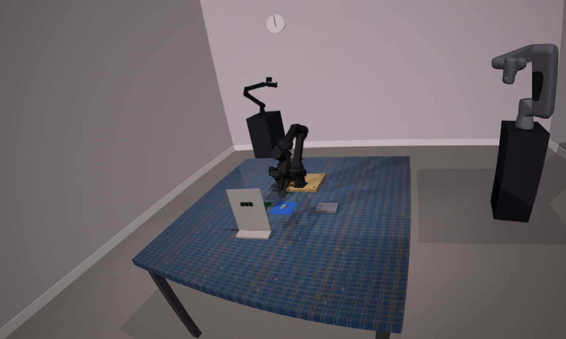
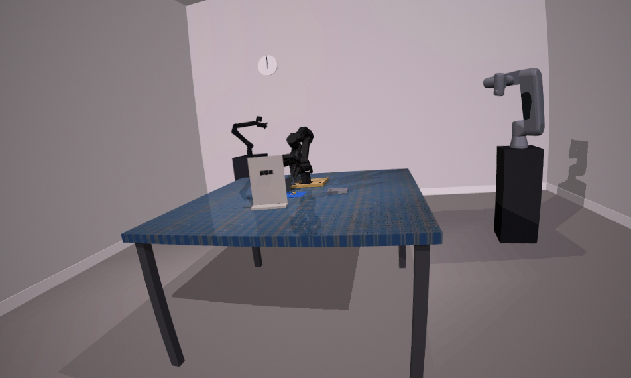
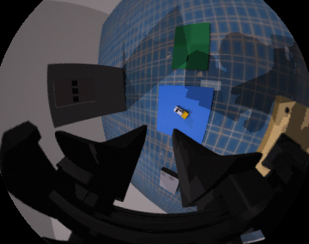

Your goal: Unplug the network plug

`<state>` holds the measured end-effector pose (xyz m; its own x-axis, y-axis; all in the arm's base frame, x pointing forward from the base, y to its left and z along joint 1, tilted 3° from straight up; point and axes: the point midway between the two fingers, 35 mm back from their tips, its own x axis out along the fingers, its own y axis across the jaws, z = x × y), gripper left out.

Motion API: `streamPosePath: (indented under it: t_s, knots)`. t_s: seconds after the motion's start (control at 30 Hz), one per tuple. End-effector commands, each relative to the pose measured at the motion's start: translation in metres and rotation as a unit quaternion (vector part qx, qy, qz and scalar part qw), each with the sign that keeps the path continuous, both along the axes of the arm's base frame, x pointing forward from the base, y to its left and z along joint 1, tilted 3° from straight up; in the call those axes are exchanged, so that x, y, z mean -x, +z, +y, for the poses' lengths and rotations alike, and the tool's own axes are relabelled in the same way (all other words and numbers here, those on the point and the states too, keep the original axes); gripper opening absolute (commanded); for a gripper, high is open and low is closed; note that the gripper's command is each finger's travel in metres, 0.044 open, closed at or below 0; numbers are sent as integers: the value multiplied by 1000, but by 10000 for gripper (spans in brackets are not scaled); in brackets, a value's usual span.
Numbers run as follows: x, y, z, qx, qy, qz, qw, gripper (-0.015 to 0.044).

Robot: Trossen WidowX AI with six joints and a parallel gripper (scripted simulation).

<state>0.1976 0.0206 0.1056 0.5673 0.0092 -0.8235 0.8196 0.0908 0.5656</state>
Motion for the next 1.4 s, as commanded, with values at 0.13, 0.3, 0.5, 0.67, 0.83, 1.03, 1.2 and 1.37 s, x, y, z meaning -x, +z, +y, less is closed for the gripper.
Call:
streamPosePath:
  t_s: [0.13,0.3,0.5,0.67,0.83,1.03,1.2,1.37]
  knots:
    - [1,12,0,1,-4,-2,1000,156]
    - [2,18,0,1,-4,-2,1000,156]
    - [3,26,0,1,-4,-2,1000,156]
    - [4,26,1,0,0,0,1000,156]
    - [3,38,1,0,0,0,1000,156]
    - [2,56,2,0,-1,0,1000,156]
    - [1,70,3,1,-1,-1,1000,156]
    - [1,84,3,1,-1,-1,1000,156]
